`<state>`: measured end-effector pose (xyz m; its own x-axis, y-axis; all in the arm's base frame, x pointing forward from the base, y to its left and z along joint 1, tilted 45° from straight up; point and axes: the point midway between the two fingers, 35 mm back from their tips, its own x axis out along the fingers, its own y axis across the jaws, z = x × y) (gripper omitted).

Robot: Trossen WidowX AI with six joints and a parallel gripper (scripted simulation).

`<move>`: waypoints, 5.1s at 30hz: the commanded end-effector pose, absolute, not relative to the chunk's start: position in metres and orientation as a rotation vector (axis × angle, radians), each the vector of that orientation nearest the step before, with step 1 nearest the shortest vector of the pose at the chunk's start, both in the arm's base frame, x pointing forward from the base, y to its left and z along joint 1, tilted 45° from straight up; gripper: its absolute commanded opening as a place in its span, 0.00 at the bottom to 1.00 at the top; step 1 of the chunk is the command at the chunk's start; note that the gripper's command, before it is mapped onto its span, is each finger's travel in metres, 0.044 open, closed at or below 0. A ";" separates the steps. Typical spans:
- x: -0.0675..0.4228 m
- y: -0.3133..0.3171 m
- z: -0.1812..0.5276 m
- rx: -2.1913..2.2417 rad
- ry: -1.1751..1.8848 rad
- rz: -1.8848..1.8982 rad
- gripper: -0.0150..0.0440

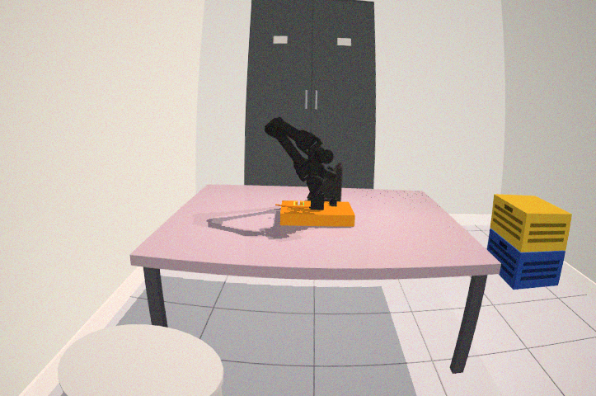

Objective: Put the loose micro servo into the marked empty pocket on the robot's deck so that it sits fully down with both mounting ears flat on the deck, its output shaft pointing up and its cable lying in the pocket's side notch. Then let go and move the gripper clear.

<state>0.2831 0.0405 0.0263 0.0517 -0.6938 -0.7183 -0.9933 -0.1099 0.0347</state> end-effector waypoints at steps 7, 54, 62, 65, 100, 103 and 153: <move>0.283 0.040 0.026 -1.864 1.687 0.822 0.44; 0.290 0.018 0.089 -1.738 1.703 0.639 0.25; 0.290 0.018 0.089 -1.542 1.701 0.380 0.25; 0.290 0.018 0.089 -1.466 1.694 0.286 0.25; 0.286 0.018 0.090 -0.735 1.487 -0.479 0.25; 0.276 0.016 0.090 -0.736 1.488 -0.479 0.25; 0.185 -0.011 0.082 -0.739 1.493 -0.479 0.25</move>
